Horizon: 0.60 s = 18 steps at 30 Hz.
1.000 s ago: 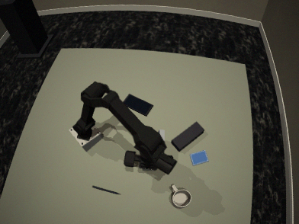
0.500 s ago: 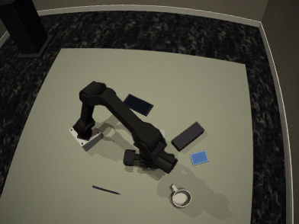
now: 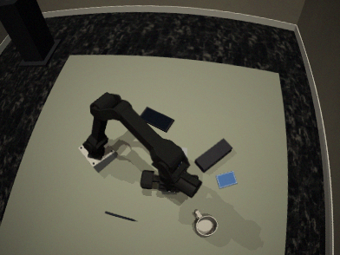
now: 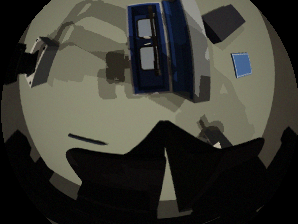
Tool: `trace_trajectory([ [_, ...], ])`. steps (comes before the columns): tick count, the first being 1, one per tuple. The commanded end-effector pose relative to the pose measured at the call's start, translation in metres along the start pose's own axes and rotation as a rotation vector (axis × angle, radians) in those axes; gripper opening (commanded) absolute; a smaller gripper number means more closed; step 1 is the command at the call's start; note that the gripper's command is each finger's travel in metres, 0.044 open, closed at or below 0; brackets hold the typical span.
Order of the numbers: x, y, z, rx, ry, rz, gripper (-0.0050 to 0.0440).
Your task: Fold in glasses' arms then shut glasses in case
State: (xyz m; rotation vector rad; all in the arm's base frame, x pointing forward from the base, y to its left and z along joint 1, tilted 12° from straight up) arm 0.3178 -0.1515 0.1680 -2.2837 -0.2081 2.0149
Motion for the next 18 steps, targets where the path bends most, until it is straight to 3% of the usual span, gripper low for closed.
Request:
trace_trajectory([
  [1, 0.0002, 0.0000, 0.0002, 0.000, -0.001, 0.000, 0.0000],
  [18, -0.0003, -0.0031, -0.0003, 0.023, 0.000, 0.000, 0.0000],
])
Point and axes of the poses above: the point midway between the two fingers, 35 mm back from their tips, its own x axis out along the fingers, its own z axis across the jaws, y = z × x, the point moved 6 cm from there along -x, back along the fingers, and after that the axes turned 1 degree about -x, right-handed, at the moved point
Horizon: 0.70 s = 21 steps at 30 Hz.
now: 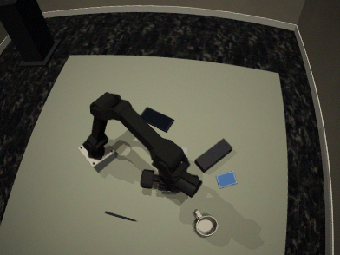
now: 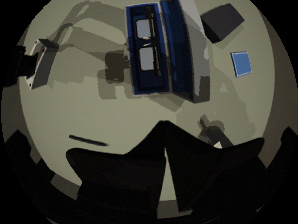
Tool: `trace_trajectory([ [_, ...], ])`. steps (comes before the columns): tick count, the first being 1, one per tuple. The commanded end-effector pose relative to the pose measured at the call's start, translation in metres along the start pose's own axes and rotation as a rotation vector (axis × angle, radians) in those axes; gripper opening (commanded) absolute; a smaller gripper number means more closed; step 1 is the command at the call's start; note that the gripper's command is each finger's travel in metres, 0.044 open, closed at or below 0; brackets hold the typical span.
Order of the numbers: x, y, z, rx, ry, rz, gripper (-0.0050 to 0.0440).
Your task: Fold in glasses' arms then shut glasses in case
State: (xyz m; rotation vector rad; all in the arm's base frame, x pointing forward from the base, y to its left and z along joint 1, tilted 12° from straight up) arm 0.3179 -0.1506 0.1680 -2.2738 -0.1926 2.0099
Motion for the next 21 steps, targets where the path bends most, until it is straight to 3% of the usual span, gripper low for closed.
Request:
trace_trajectory([
  [1, -0.001, -0.006, -0.001, 0.035, 0.000, 0.001, 0.0000],
  [21, -0.007, -0.090, 0.005, 0.647, 0.002, 0.002, 0.0000],
])
Point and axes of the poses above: the point midway between the two fingers, 35 mm back from their tips, its own x axis out along the fingers, its own z axis across the jaws, y = z × x, the point moved 6 cm from there along -x, back along the fingers, and after that the axes turned 1 degree about -x, right-handed, at the moved point
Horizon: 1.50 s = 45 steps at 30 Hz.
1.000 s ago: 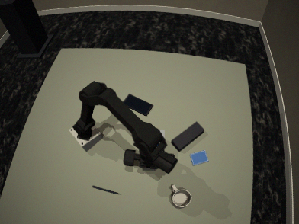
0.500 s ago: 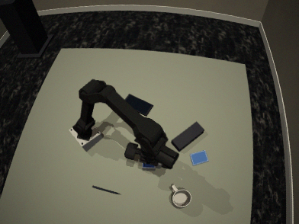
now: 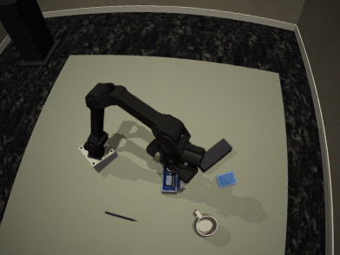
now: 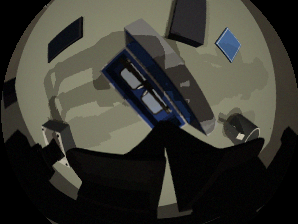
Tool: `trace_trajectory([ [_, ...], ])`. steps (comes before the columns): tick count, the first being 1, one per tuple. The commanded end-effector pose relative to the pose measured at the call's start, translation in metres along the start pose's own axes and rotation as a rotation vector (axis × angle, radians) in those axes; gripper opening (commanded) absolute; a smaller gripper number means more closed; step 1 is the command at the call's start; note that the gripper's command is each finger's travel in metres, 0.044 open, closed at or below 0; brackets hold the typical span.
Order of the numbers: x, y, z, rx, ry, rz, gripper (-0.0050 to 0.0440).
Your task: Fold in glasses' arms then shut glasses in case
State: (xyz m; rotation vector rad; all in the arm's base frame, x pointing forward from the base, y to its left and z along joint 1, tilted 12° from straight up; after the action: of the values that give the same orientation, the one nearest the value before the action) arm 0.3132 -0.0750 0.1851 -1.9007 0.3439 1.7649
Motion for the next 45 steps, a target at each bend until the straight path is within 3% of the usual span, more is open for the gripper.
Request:
trace_trajectory([
  [1, -0.002, -0.012, 0.013, 0.106, 0.003, -0.001, 0.0000],
  [10, -0.004, -0.036, 0.042, 0.405, 0.003, -0.005, 0.0000],
  [15, -0.004, -0.038, 0.044, 0.421, 0.003, -0.005, 0.0000],
  [21, 0.046, -0.038, 0.044, 0.427, 0.003, -0.005, 0.0000],
  [42, 0.060, -0.031, 0.039, 0.427, 0.003, -0.005, 0.0000],
  [45, 0.048, -0.037, 0.043, 0.427, 0.003, -0.005, 0.0000],
])
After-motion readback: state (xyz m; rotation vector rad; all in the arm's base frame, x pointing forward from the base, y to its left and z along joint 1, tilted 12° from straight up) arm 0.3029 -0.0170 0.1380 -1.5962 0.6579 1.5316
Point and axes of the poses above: the point midway between the two fingers, 35 mm back from their tips, its own x axis out along the fingers, its own z axis across the jaws, y = z × x, the point moved 6 cm from there along -x, back along the fingers, and after that the axes turned 1 degree about -x, right-handed, at the moved point
